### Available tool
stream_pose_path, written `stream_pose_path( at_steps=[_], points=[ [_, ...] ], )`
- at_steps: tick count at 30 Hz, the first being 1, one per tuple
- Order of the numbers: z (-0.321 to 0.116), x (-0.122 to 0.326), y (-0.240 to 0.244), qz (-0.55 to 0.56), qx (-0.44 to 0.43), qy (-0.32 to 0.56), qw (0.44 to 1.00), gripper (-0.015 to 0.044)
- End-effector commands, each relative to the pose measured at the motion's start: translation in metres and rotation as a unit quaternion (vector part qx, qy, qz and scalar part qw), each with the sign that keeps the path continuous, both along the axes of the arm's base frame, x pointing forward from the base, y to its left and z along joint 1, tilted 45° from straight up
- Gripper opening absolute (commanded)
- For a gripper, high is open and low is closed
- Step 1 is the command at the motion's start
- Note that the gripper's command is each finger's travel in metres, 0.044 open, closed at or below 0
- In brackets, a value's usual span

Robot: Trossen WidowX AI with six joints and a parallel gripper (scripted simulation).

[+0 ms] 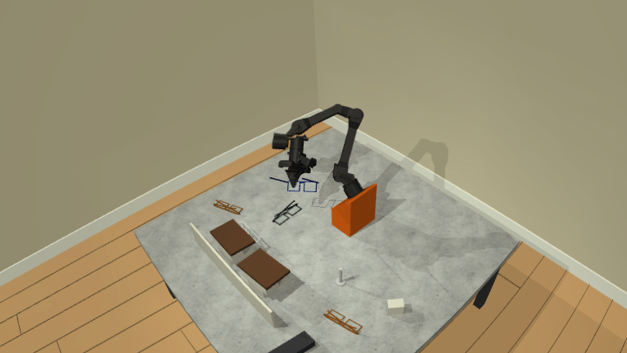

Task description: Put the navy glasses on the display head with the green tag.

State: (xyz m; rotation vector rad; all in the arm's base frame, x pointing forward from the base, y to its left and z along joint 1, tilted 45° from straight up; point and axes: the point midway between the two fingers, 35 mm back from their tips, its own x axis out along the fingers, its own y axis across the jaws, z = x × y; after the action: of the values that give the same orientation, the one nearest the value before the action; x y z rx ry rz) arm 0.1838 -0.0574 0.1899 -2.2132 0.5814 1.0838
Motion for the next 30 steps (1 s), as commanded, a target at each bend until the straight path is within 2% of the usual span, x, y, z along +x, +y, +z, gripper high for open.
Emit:
stream_pose_path(
  at_steps=[1,8,30],
  points=[
    [0.006,-0.01,-0.002,0.022,-0.028,-0.019,0.999,0.0],
    [0.015,-0.023,-0.005,0.049,-0.078,-0.046,0.995,0.0],
    [0.014,-0.019,-0.005,0.038,-0.063,-0.039,0.997,0.0]
  ],
)
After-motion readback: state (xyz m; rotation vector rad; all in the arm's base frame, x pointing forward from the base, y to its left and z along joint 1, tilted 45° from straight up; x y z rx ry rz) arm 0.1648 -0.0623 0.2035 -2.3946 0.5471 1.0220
